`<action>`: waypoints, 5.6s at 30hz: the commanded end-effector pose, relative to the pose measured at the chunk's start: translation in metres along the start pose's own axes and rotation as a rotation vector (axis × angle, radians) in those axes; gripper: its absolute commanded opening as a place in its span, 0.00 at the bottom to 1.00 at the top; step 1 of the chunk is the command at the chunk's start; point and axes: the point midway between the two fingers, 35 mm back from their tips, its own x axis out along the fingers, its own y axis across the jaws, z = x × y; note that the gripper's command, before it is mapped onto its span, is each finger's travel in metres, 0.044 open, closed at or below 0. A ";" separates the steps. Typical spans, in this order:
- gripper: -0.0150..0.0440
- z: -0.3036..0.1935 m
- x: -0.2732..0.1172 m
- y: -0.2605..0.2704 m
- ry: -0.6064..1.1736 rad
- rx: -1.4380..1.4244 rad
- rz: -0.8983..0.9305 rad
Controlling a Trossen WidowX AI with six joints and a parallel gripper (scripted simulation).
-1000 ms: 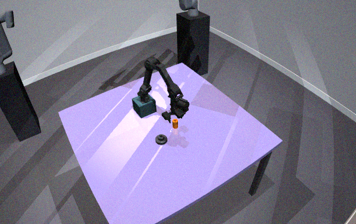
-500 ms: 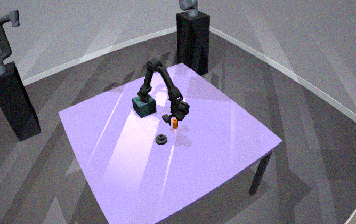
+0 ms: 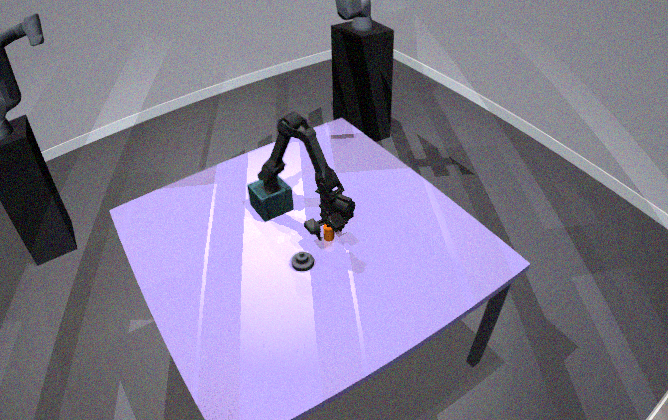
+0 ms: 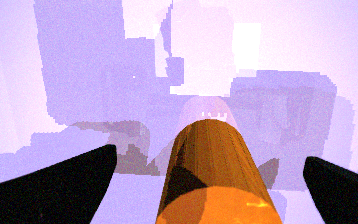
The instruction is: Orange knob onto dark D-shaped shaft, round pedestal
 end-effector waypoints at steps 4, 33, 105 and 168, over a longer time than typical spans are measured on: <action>0.91 -0.005 0.008 -0.001 0.015 0.004 -0.003; 0.25 0.014 -0.052 0.001 -0.028 -0.001 0.004; 0.25 0.063 -0.081 -0.153 0.010 0.005 -0.015; 0.25 0.064 -0.056 -0.156 0.011 -0.201 -0.014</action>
